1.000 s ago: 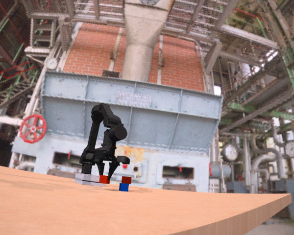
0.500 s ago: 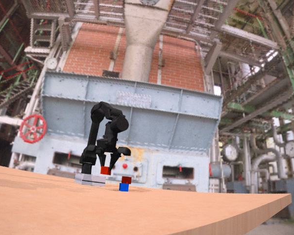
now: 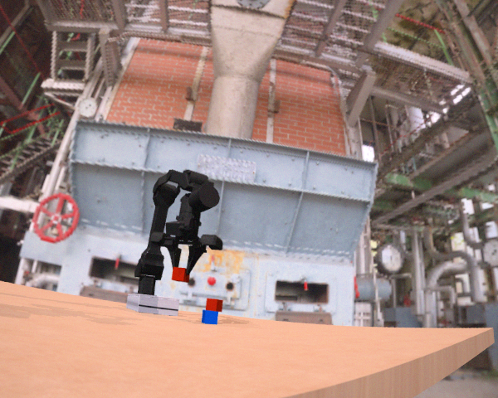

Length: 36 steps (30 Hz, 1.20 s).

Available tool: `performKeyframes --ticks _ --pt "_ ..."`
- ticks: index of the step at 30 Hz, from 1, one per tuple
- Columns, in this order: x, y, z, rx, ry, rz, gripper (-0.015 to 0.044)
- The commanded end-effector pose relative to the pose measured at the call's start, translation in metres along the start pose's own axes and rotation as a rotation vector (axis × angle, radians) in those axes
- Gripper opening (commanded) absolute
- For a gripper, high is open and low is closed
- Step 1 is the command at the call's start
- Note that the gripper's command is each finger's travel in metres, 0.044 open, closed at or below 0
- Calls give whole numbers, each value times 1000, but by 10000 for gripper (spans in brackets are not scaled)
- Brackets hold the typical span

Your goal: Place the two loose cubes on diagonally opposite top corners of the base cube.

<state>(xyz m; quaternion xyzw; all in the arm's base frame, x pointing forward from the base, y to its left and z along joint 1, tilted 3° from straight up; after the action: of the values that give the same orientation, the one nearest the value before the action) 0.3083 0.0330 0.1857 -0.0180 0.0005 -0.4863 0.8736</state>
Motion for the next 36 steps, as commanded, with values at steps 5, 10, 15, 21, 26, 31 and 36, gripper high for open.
performKeyframes --ticks 5,10,15,21,26,31,36 --pt "-10 5 6 8 -1 -24 105" --pt "-25 12 4 9 1 -48 105" --pt "-40 19 2 9 2 -72 105" --pt "-58 26 0 10 4 -102 105" --pt "-74 31 -2 10 6 -126 105" --pt "-78 32 -3 10 7 -133 105" --pt "-79 32 -16 10 7 -134 105"
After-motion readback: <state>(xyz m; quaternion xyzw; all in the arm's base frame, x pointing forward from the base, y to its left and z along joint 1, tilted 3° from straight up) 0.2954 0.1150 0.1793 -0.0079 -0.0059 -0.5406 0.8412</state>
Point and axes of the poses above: the point midway between the two fingers, 35 mm back from their tips, its own z axis back along the fingers, its own y axis across the jaws, x = y × z, the point moved 9 cm from there along z, back along the fingers, and after that the axes turned 15 degrees about -z, right-handed, at the moved point
